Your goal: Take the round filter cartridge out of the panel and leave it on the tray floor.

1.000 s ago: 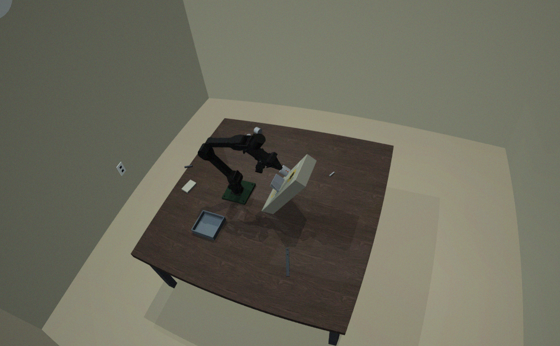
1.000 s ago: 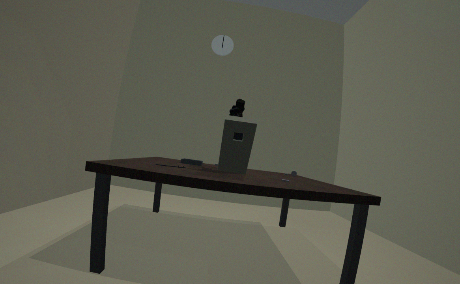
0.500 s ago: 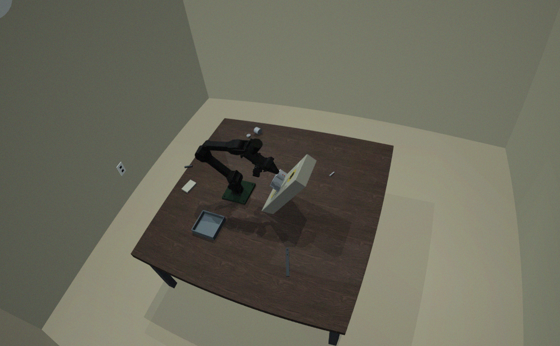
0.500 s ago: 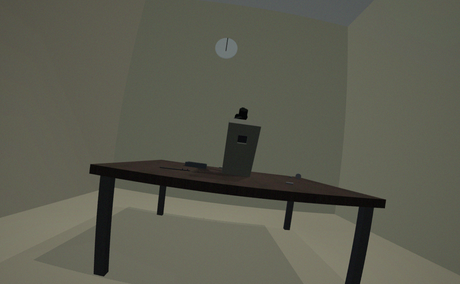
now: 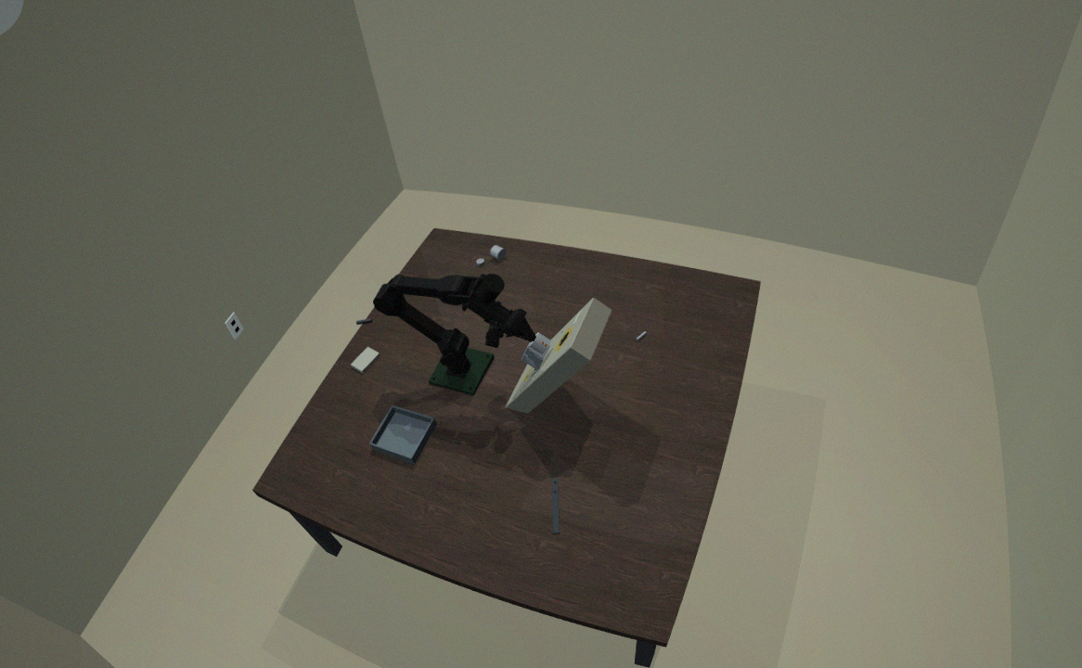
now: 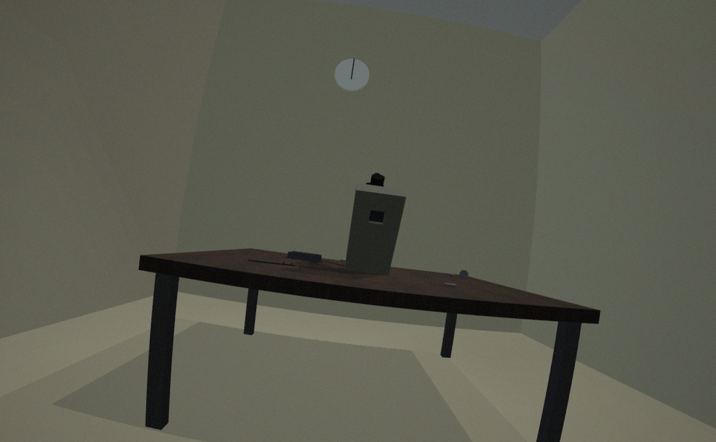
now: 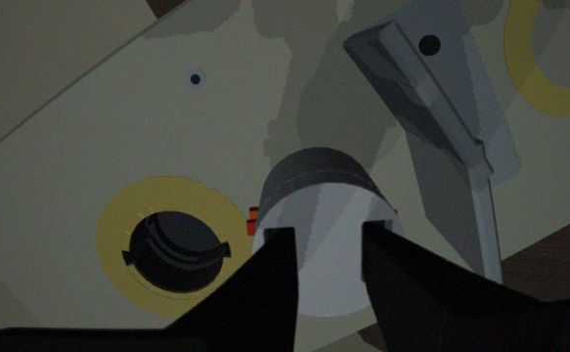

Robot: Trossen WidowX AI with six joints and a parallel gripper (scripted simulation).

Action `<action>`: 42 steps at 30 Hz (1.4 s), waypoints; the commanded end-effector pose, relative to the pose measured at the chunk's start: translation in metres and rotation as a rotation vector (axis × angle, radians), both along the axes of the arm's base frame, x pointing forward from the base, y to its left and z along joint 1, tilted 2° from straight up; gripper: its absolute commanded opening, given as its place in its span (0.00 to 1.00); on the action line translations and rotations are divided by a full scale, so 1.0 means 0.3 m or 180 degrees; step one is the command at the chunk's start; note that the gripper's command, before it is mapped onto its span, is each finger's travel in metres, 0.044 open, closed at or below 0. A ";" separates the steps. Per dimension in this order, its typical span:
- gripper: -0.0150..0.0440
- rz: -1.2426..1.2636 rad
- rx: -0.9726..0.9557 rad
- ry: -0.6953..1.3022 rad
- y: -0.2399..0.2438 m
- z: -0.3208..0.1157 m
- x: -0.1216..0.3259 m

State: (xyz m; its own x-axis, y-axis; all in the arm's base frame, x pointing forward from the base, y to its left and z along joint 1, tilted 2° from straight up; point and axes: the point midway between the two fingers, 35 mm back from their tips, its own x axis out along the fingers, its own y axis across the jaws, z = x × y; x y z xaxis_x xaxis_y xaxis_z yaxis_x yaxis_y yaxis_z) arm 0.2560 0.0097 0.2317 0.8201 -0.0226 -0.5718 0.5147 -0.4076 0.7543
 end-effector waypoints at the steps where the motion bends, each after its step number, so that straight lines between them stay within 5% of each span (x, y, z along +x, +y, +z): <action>1: 0.43 0.0000 0.0001 -0.0013 0.000 0.006 0.003; 10: 0.43 -0.0011 0.0009 -0.0060 -0.002 -0.001 -0.006; 21: 0.43 -0.0013 0.0011 -0.0077 0.007 0.223 0.108; 32: 0.92 -0.0012 0.0014 -0.0140 0.016 0.480 0.085; 33: 0.88 0.0015 -0.0028 -0.0128 0.015 0.476 0.085; 36: 0.77 0.0420 -0.0621 0.0049 0.009 0.427 0.081; 42: 0.77 0.1608 -0.2049 0.0493 -0.006 0.301 0.062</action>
